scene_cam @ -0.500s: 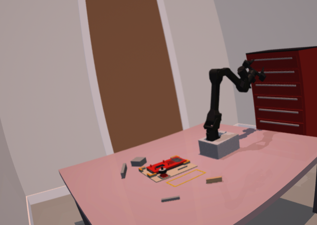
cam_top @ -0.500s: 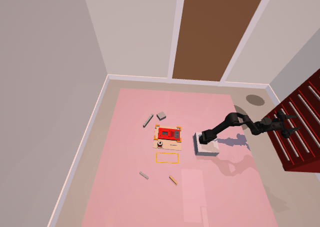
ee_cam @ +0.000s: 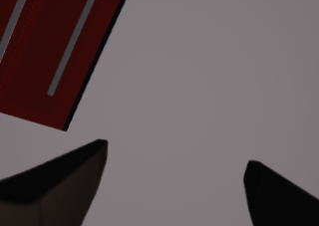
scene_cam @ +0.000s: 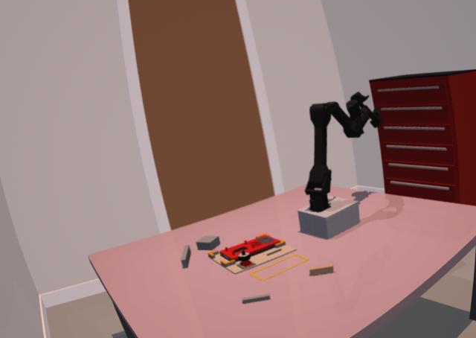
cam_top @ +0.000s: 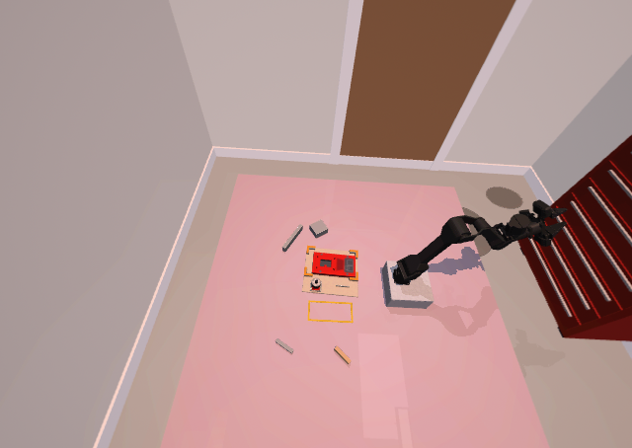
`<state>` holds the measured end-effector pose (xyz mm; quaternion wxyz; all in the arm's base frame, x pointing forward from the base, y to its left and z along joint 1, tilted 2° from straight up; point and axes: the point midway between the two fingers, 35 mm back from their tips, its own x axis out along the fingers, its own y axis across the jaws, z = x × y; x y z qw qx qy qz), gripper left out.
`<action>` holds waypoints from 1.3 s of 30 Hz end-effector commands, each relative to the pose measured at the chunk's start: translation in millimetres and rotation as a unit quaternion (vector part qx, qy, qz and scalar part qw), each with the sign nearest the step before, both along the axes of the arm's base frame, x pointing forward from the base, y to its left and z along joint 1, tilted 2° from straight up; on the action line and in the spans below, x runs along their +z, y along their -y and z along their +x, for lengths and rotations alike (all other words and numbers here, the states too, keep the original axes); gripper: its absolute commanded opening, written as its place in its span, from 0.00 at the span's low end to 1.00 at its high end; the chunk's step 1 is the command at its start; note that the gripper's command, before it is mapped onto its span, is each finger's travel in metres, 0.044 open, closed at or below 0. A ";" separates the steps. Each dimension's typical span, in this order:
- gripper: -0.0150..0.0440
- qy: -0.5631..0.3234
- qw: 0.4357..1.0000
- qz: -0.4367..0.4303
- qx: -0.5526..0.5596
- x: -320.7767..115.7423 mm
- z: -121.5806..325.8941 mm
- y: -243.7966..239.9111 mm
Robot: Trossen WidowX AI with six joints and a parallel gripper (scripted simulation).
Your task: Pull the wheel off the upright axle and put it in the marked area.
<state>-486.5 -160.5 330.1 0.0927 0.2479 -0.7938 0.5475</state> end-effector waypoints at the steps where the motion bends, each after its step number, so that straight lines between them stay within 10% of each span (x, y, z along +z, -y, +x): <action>1: 0.76 0.029 0.998 -0.016 0.046 -8.9 8.0 31.0; 39: 0.76 0.355 0.836 -0.120 0.401 -56.7 242.6 296.6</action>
